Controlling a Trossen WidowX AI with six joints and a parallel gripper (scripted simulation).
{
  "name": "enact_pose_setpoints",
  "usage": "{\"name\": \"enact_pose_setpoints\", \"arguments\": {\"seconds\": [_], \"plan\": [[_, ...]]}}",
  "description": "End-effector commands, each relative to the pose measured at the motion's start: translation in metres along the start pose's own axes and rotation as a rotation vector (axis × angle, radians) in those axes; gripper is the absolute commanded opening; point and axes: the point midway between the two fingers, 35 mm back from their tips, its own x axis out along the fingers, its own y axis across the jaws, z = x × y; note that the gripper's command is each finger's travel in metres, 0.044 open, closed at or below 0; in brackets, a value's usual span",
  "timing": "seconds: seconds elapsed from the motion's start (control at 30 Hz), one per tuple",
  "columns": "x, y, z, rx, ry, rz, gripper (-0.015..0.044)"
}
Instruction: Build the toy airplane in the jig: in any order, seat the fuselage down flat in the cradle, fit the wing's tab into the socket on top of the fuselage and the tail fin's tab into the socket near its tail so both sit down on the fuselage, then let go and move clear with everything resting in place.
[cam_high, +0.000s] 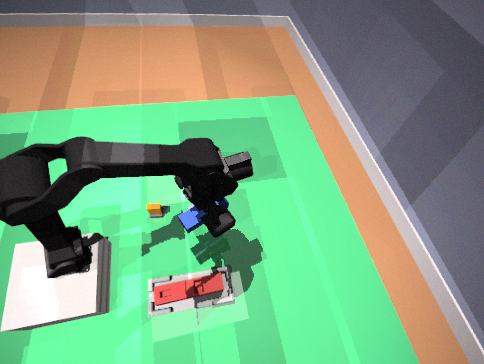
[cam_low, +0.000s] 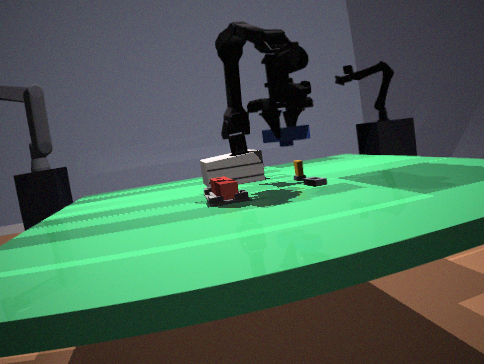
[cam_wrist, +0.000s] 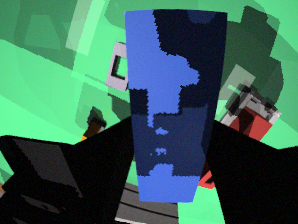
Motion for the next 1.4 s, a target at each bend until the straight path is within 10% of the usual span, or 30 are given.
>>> {"name": "enact_pose_setpoints", "arguments": {"seconds": [0.0,1.37], "plan": [[-0.001,-0.011,-0.004,-0.054,-0.010,-0.008,0.0000],[0.025,-0.116,-0.081,-0.894,-0.003,-0.012,0.0000]]}}
